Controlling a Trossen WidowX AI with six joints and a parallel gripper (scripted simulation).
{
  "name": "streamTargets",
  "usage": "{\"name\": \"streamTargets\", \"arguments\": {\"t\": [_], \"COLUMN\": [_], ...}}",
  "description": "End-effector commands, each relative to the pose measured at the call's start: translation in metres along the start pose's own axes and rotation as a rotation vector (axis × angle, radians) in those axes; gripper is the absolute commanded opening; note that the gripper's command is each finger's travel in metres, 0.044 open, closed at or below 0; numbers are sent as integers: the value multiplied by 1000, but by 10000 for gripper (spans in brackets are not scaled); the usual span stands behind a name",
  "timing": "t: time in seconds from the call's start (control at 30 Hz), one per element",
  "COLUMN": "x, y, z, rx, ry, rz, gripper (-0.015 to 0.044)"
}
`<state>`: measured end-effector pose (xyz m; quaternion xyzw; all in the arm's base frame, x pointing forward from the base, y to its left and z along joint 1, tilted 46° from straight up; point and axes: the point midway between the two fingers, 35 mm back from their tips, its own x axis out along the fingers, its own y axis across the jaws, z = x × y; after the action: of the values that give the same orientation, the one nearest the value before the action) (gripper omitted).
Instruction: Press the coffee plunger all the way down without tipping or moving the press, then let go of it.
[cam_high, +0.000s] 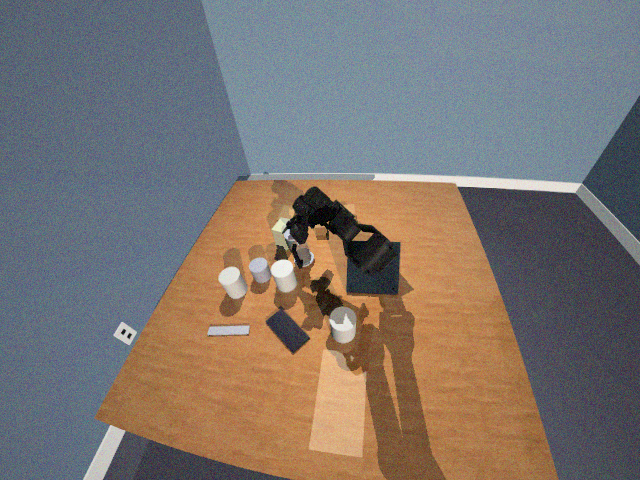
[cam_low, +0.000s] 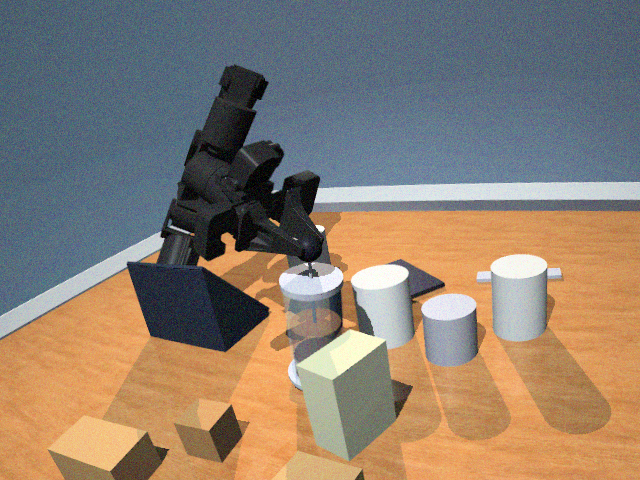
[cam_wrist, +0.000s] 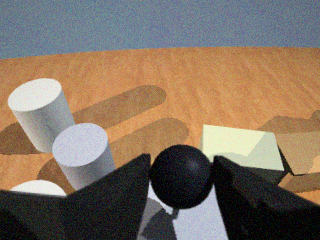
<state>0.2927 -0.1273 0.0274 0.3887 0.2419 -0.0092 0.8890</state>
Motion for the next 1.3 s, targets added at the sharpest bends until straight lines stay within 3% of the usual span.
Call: {"name": "streamTargets", "arguments": {"t": [0.0, 1.27], "x": [5, 5], "y": [0, -2], "z": [-10, -4], "rx": [30, 15], "ry": [36, 21], "rz": [12, 6], "gripper": [127, 127]}}
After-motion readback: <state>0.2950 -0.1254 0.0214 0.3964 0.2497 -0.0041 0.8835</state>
